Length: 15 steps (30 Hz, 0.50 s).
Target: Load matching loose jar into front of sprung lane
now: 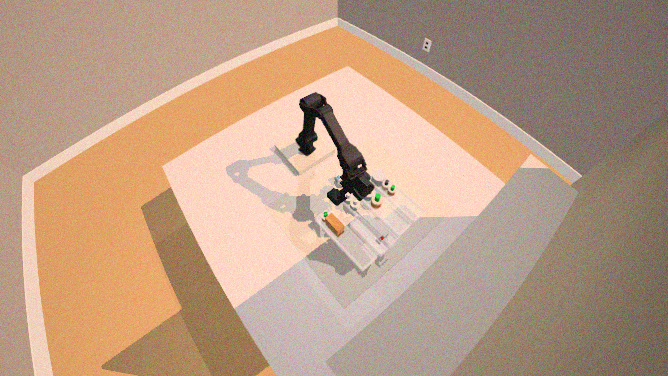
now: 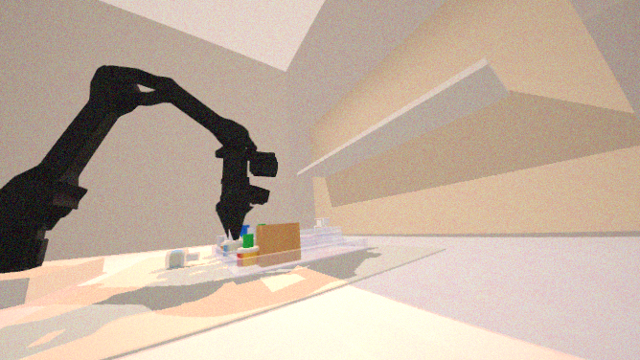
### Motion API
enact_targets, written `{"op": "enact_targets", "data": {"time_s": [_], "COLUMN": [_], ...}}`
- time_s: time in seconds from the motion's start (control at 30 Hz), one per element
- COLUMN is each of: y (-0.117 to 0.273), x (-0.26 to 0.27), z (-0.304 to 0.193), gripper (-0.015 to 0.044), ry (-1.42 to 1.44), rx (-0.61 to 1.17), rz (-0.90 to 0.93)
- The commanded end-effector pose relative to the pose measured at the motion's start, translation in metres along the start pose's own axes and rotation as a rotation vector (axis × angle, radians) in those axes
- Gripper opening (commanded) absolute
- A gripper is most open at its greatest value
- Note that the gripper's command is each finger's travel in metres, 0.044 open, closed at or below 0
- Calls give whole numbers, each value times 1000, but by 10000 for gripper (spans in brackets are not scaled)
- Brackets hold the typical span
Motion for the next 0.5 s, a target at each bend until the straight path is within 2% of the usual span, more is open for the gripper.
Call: {"op": "enact_targets", "data": {"time_s": [0.0,0.47], "y": [5,7], "x": [0,-11], "z": [1,-37], "gripper": [295,295], "ry": [-1,-1], "rx": [-6,-3], "rz": [1,0]}}
Point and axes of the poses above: the point midway between the two fingers, 35 mm back from their tips, its own y axis back along the fingers, its own x axis across the jaws, z = x × y, the point moved 8 cm from there along y, back along the fingers, and after that the axes turned 15 degrees about -y, right-handed, at the moved point
